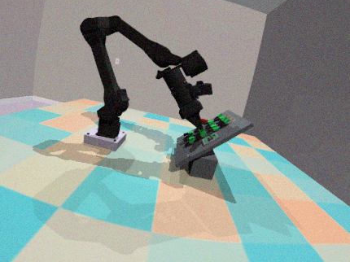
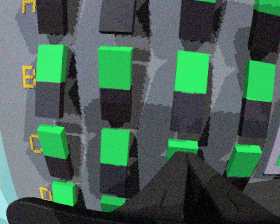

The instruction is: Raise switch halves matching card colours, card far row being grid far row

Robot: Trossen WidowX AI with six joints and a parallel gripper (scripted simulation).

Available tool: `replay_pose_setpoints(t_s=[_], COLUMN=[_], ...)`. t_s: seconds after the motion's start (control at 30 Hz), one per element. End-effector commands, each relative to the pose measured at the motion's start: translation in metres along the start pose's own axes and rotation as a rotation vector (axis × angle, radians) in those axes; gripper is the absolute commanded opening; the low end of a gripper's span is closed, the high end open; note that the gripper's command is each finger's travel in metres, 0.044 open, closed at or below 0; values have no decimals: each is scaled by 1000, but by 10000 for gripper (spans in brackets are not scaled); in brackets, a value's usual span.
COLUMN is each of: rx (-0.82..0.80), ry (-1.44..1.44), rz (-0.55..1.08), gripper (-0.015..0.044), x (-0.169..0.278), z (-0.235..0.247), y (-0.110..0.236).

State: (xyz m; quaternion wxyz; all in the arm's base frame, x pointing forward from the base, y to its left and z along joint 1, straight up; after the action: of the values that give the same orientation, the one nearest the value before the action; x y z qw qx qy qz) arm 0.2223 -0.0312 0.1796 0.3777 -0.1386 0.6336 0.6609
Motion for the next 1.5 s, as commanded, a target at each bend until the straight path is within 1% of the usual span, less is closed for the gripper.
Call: replay_pose_setpoints(t_s=[0.0,1.47], rx=[-3,-3], ry=[4,4], rz=[3,2], gripper=[0,0], x=[1,1], z=[0,0], y=[0,-5])
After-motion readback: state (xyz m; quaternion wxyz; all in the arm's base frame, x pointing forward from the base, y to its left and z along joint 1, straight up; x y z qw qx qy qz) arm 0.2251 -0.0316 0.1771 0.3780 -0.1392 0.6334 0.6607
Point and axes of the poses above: the point midway between the two fingers, 35 mm back from their tips, its own y axis back along the fingers, its own z axis across the jaws, x = y × z, the point moved 8 cm from there along y, back along the fingers, and after that the axes turned 13 degrees about -y, right-handed, at the moved point
